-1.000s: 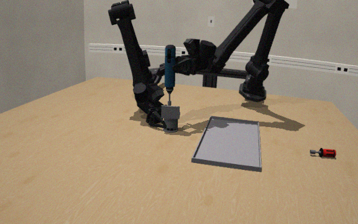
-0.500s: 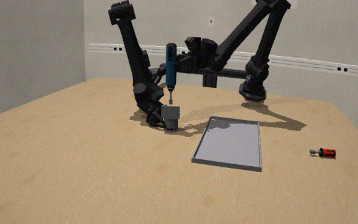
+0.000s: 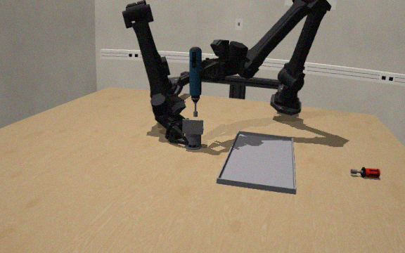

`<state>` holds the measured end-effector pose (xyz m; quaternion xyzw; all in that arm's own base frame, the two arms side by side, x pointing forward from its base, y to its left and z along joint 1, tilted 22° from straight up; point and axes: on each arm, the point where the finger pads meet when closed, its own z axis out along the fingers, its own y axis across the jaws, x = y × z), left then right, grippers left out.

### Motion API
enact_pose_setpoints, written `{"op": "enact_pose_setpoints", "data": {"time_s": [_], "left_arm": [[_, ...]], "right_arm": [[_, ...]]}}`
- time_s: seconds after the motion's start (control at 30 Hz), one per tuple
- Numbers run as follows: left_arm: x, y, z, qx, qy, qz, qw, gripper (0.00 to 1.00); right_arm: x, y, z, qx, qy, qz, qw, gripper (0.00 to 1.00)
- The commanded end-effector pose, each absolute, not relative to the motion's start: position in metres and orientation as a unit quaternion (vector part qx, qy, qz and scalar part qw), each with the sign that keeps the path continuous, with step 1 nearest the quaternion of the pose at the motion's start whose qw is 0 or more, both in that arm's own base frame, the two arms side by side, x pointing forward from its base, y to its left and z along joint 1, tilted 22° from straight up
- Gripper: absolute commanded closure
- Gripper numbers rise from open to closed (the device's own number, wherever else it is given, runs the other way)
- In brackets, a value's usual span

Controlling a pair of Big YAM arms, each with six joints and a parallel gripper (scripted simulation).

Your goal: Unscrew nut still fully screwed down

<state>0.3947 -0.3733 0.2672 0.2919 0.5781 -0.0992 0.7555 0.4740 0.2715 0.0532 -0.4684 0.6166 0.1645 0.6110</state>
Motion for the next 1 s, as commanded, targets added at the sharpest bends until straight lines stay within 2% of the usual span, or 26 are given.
{"op": "enact_pose_setpoints", "data": {"time_s": [0.0, 0.97], "left_arm": [[0.400, -0.376, 0.325, 0.261, 0.544, -0.118, 0.788, 0.58], [0.405, -0.363, 0.347, 0.263, 0.549, -0.115, 0.785, 0.58]], "right_arm": [[0.477, 0.274, 0.059, -0.467, 0.612, 0.164, 0.617, 0.41], [0.477, 0.274, 0.059, -0.467, 0.612, 0.164, 0.617, 0.41]]}}
